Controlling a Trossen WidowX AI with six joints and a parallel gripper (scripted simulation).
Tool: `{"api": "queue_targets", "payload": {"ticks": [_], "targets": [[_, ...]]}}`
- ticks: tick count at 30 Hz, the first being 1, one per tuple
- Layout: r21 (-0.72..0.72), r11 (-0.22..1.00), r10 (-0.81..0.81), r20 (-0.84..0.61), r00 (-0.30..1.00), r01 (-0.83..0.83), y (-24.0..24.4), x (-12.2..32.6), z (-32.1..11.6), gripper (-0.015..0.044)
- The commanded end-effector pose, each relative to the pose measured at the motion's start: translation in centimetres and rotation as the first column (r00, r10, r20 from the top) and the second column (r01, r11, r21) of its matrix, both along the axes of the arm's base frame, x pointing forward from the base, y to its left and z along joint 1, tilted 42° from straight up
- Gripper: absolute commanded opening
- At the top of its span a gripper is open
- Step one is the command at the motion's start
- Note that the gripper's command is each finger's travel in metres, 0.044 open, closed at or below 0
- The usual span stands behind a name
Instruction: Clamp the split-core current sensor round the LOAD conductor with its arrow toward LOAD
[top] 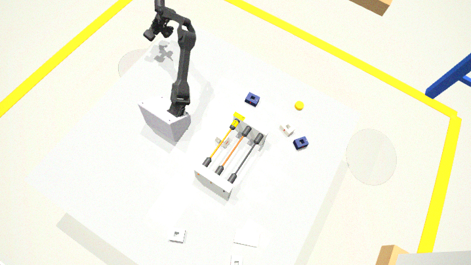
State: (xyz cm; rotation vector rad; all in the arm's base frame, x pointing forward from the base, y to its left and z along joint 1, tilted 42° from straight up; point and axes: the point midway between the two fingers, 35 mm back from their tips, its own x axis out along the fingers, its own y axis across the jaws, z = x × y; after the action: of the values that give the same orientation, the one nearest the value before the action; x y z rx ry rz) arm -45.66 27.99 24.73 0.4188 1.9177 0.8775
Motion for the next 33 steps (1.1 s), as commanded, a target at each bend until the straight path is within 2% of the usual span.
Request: {"api": "queue_targets", "payload": {"ticks": [1, 6, 17, 26, 30, 33], "targets": [[0.001, 1.0, -0.001, 0.0, 1.0, 0.001, 0.1, 0.1, 0.0, 0.0026], [0.054, 0.998, -0.035, 0.013, 0.999, 0.034, 3.7, 3.0, 1.1, 0.0158], [0.273, 0.957, -0.136, 0.125, 0.983, 0.097, 13.4, 15.5, 5.7, 0.044], [0.403, 0.899, -0.283, 0.233, 0.93, 0.173, 17.7, 29.1, 8.2, 0.044], [0.45, 0.867, -0.364, 0.28, 0.889, 0.213, 18.2, 35.8, 9.0, 0.044], [0.434, 0.852, -0.45, 0.317, 0.835, 0.295, 17.6, 40.3, 8.5, 0.044]]}}
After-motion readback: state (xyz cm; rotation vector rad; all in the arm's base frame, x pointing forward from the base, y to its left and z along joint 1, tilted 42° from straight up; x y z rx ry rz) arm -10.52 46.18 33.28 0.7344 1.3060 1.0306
